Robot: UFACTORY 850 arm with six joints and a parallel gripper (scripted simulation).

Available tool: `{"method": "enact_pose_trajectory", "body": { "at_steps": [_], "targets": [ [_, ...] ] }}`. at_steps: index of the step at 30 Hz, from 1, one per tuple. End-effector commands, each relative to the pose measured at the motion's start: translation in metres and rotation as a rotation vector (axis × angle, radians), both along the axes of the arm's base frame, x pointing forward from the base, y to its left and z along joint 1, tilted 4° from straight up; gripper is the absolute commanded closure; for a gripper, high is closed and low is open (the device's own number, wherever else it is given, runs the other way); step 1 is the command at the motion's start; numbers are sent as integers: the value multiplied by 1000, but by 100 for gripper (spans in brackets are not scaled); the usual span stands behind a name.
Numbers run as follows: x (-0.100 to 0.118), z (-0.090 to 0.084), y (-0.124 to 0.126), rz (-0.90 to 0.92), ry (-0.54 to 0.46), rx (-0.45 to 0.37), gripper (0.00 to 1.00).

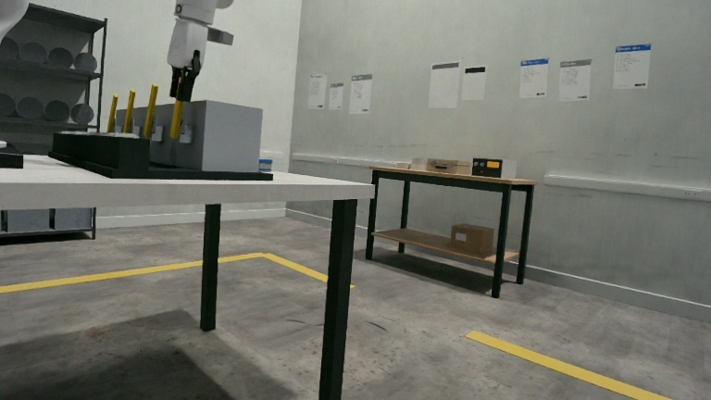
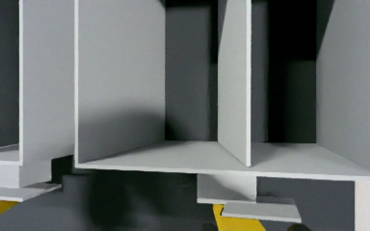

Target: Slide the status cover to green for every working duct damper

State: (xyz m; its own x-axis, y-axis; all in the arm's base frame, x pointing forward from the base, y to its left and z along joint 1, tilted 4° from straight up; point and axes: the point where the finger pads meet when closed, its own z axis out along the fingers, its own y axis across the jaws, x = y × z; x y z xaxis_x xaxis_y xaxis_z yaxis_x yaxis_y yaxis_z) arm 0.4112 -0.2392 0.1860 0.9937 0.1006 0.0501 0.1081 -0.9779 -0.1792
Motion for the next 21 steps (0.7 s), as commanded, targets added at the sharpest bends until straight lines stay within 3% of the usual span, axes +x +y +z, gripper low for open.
{"method": "enact_pose_trajectory", "body": {
  "at_steps": [1,5,6,21],
  "targets": [
    [1,0,0,0,-1,-1,61],
    [1,0,0,0,-1,-1,61],
    [1,0,0,0,-1,-1,81],
    [1,0,0,0,-1,-1,81]
  ]
}}
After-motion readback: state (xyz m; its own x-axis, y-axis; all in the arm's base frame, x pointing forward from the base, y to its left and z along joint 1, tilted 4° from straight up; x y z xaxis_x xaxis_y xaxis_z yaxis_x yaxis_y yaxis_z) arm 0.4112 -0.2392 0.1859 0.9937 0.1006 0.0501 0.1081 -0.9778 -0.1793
